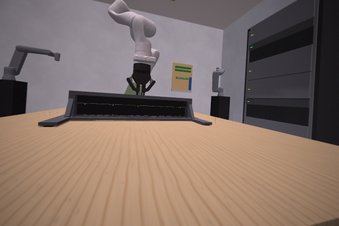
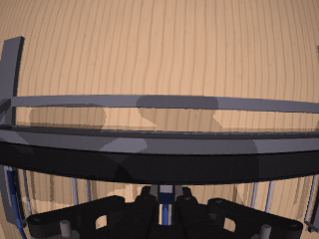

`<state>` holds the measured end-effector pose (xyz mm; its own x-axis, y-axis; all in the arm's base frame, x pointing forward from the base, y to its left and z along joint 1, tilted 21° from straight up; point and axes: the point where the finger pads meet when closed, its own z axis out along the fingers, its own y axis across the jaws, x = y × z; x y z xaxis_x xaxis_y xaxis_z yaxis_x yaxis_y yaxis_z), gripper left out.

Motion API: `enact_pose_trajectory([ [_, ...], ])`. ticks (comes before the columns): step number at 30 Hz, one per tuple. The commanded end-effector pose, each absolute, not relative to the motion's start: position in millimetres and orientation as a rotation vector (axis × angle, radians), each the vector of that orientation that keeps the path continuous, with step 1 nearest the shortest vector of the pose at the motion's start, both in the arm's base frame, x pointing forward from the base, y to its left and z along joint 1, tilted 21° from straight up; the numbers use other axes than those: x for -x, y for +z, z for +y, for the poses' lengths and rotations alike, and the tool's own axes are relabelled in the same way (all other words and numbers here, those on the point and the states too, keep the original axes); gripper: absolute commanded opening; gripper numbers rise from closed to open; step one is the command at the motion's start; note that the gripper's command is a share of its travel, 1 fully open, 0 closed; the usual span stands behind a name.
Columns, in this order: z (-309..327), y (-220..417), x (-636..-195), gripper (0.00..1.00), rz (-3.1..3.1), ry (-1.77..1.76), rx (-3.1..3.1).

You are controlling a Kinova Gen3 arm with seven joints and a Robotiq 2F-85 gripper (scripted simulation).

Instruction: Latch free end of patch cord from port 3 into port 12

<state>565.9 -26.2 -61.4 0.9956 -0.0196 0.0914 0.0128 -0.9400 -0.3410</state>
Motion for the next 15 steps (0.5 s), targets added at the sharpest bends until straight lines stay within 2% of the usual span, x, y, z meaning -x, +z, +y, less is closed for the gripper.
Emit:
enact_pose_trajectory([
  [1, -26.1, -56.2, -575.4, 0.0, 0.008, -0.171, 2.783],
  [15, -25.5, -56.1, -574.2, 0.0, 0.008, -0.171, 2.783],
])
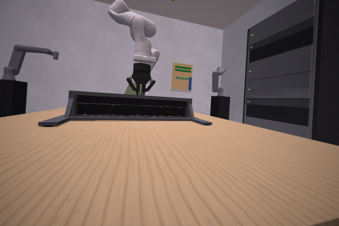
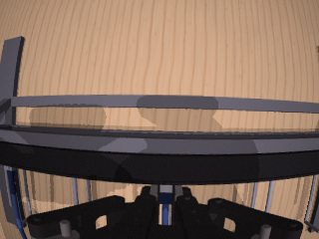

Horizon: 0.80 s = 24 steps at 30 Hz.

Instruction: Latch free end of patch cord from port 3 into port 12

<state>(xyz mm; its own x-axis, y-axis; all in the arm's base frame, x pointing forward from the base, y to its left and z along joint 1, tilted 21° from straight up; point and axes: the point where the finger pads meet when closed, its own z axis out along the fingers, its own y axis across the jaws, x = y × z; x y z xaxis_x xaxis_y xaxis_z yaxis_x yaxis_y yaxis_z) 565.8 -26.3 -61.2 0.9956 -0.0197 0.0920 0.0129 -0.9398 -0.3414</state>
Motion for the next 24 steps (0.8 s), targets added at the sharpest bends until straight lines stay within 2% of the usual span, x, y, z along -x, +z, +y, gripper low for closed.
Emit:
enact_pose_trajectory([
  [1, -25.5, -56.1, -574.2, 0.0, 0.008, -0.171, 2.783],
  [12, -25.6, -56.1, -573.9, 0.0, 0.009, -0.171, 2.783],
  [13, -28.4, -61.8, -568.1, 0.37, 0.016, -0.145, 2.792],
  [24, -27.9, -61.3, -567.7, 0.37, 0.015, -0.145, 2.792],
])
